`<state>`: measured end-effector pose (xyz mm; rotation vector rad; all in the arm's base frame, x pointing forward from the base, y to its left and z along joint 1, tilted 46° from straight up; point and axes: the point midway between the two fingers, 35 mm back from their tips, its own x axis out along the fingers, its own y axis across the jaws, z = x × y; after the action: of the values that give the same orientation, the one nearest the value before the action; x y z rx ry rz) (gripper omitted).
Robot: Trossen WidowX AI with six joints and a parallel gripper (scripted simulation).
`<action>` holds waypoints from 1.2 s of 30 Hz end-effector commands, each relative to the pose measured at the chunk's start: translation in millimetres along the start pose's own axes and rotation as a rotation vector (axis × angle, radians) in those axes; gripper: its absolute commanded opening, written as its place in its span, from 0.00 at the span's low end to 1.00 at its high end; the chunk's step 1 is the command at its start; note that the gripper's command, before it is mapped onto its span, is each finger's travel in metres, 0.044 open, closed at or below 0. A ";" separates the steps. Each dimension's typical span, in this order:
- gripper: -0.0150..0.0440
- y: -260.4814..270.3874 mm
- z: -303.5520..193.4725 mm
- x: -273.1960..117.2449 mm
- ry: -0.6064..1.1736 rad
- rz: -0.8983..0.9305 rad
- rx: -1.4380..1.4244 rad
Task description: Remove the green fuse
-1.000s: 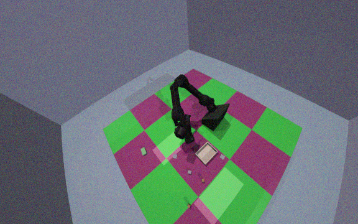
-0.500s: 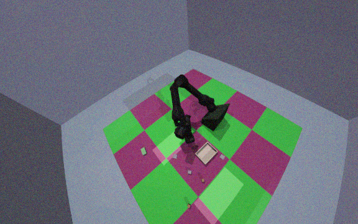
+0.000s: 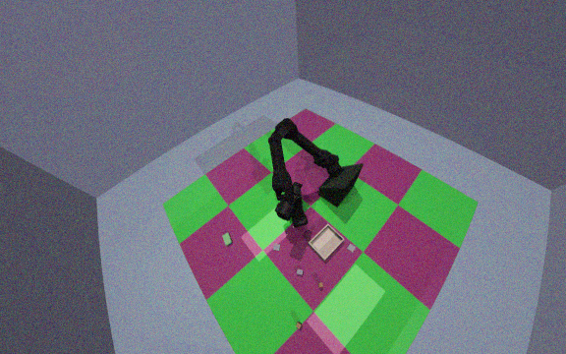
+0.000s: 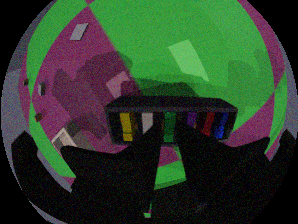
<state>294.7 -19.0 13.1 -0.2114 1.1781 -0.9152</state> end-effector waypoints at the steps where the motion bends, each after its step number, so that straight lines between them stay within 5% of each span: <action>1: 0.37 0.0 0.0 0.0 0.000 0.000 0.000; 11: 0.25 0.0 0.0 0.0 0.000 0.000 0.000; 36: 0.25 0.7 0.1 -10.4 0.000 0.000 -0.002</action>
<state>293.5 -13.5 17.6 -0.2215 1.1826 -0.9159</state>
